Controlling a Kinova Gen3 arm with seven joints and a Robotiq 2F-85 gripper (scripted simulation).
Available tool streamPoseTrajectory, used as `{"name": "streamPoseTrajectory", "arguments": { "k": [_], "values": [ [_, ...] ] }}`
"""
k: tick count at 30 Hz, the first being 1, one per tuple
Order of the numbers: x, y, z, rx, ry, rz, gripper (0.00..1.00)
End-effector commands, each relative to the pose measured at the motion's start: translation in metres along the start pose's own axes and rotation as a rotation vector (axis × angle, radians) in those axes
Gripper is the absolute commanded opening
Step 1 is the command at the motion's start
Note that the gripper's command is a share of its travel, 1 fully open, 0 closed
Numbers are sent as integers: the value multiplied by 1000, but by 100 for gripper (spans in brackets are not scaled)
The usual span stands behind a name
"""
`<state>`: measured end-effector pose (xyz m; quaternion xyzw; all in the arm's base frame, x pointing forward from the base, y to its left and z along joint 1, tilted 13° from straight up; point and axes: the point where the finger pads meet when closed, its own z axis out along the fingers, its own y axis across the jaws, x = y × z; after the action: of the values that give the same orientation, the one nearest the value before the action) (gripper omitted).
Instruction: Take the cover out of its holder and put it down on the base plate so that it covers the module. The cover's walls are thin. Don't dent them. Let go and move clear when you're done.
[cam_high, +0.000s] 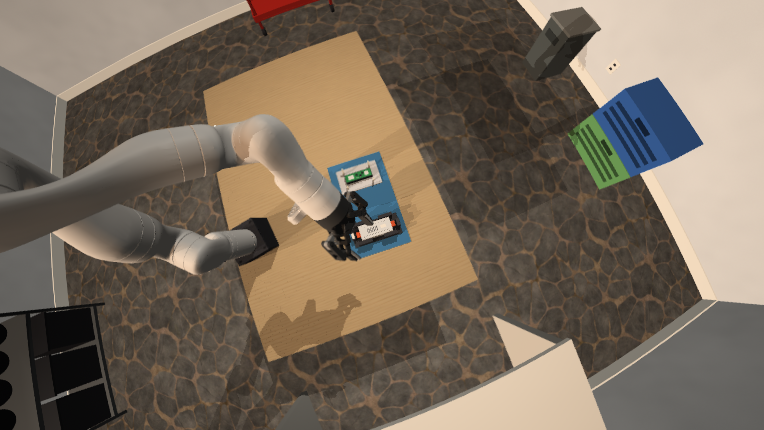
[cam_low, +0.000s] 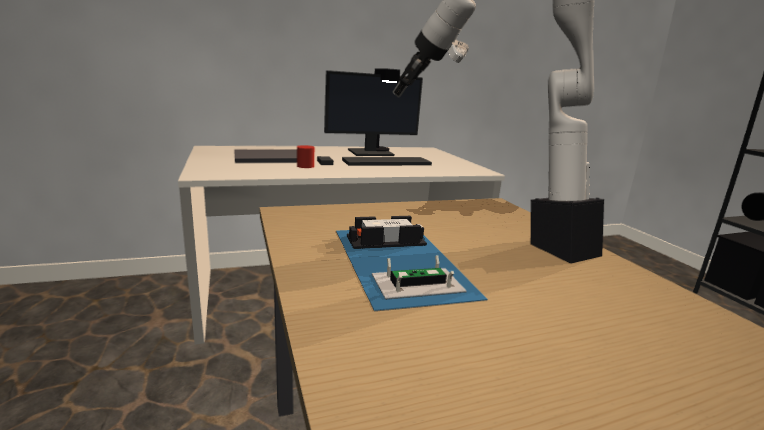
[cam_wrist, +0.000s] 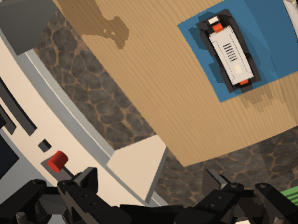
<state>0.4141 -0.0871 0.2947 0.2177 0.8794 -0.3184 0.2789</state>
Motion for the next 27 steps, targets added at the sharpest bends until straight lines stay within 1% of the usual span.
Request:
{"name": "streamPoseTrajectory", "arguments": {
  "k": [1, 11, 18, 27],
  "values": [
    [-1, -1, 0, -1, 0, 4, 100],
    [0, -5, 1, -118, 117, -126, 100],
    [0, -5, 1, -118, 117, -126, 100],
    [0, -7, 2, -224, 222, -243, 100]
  ]
}}
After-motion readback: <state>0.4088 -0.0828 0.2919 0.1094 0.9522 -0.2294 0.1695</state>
